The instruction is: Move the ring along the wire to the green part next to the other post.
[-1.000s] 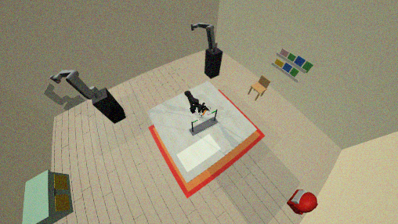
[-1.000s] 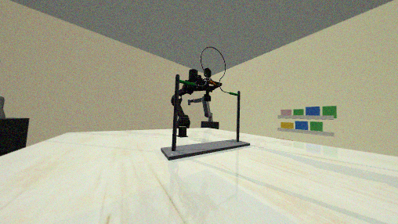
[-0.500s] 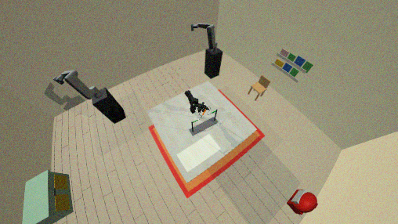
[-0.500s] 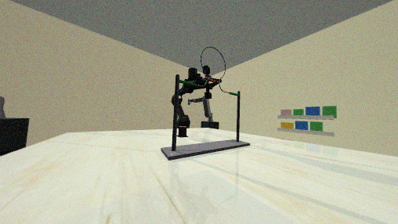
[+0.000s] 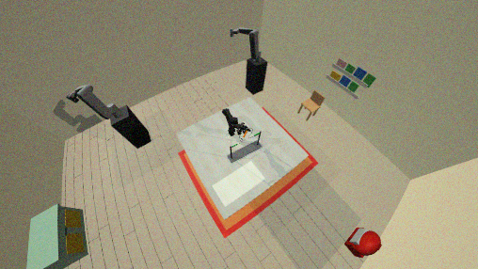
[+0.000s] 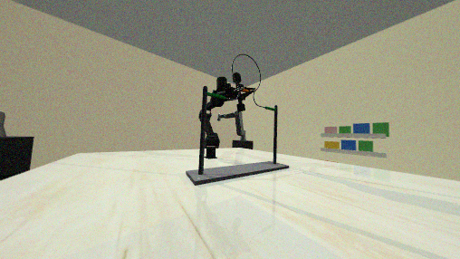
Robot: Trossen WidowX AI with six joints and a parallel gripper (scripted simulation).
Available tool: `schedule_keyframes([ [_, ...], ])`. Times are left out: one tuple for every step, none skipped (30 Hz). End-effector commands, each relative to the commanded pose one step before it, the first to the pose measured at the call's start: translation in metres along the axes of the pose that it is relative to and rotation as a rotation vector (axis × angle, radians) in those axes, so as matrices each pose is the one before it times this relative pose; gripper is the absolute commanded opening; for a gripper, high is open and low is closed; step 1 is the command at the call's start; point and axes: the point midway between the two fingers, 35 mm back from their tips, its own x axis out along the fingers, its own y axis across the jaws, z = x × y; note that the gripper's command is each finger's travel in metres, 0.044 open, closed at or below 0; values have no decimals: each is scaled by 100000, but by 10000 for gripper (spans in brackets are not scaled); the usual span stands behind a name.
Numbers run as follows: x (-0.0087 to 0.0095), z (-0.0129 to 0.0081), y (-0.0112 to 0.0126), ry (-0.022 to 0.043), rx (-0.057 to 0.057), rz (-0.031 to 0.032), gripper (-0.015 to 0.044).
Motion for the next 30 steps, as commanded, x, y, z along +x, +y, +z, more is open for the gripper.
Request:
schedule_keyframes([
  [-55, -194, 1089, 821, 2683, 2472, -150],
  [-10, -1, 128, 57, 711, 357, -150],
  [-11, 1, 122, 55, 667, 330, -150],
  [-11, 2, 124, 56, 672, 336, -150],
  [-12, 2, 126, 58, 682, 342, -150],
  [-12, 2, 128, 59, 689, 348, -150],
  [-12, 2, 128, 60, 693, 352, -150],
  [-12, 1, 128, 61, 691, 352, -150],
  [-12, 1, 129, 62, 695, 356, -150],
  [-11, 1, 111, 55, 596, 338, -150],
  [-12, 1, 129, 62, 694, 383, -150],
  [-13, 1, 142, 70, 765, 417, -150],
  [-13, 0, 147, 73, 792, 427, -150],
  [22, 7, 229, -257, 1229, 616, -150],
  [47, 8, 141, -435, 750, 328, -150],
  [52, 8, 112, -473, 592, 236, -150],
  [55, 8, 104, -491, 549, 211, -150],
  [66, 10, 120, -594, 635, 262, -150],
  [67, 11, 121, -603, 638, 301, -150],
  [110, 19, 197, -982, 1038, 504, -150],
  [159, 27, 285, -1419, 1501, 737, -150],
  [144, 22, 297, -1297, 1542, 746, -150],
  [80, 16, 312, -801, 1555, 729, -150],
  [3, 9, 201, -130, 949, 436, -150],
  [-19, 9, 212, 38, 975, 457, -150],
  [-27, 9, 234, 92, 1067, 505, -150],
  [-29, 9, 236, 109, 1077, 513, -150],
  [-24, 10, 179, 75, 734, 327, -150],
  [-18, 10, 123, 45, 449, 177, -150],
  [-17, 10, 113, 39, 388, 149, -150],
])
